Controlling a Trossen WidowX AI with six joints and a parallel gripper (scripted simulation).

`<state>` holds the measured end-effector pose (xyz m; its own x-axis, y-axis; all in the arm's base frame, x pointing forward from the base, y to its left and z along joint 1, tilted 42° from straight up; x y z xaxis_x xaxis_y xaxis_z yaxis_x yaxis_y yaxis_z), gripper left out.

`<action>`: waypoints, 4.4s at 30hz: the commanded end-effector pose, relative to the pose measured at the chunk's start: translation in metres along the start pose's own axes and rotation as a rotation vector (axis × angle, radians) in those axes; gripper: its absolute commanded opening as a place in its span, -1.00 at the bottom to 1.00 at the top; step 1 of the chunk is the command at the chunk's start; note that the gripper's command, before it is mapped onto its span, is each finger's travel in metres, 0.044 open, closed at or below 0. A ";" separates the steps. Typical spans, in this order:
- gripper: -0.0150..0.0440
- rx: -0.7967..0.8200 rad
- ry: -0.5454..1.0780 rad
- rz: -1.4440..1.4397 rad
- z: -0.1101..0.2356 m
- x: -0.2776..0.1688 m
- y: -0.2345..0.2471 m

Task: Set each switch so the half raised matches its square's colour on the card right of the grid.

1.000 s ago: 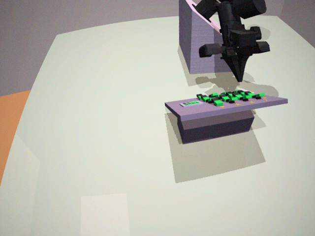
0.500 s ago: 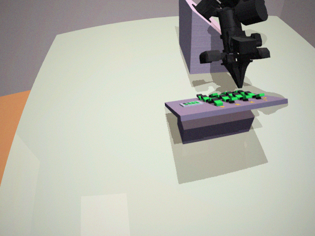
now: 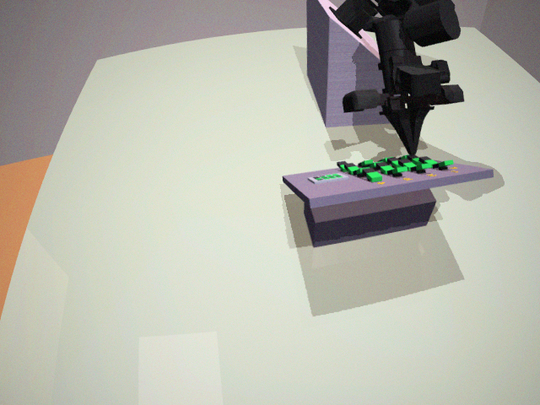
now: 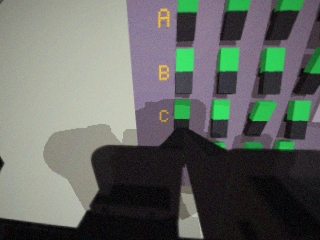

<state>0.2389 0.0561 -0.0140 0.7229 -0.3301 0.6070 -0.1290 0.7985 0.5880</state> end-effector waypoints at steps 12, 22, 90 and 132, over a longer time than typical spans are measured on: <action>-0.49 -0.002 -0.005 -0.001 -0.001 0.001 0.000; -0.49 -0.002 -0.005 -0.001 -0.003 0.001 0.000; -0.49 -0.004 -0.004 0.001 0.022 -0.003 -0.035; -0.49 -0.003 -0.005 0.000 -0.001 -0.004 -0.035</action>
<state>0.2402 0.0307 -0.0371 0.7223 -0.3297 0.6080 -0.1294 0.7991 0.5871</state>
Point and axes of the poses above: the point midway between the two fingers, 35 mm back from their tips, its own z axis back along the fingers, its own y axis across the jaws, x = y × z, the point moved 2 cm from there along z, back along the fingers, and after that the axes turned 8 degrees about z, right-handed, at the moved point
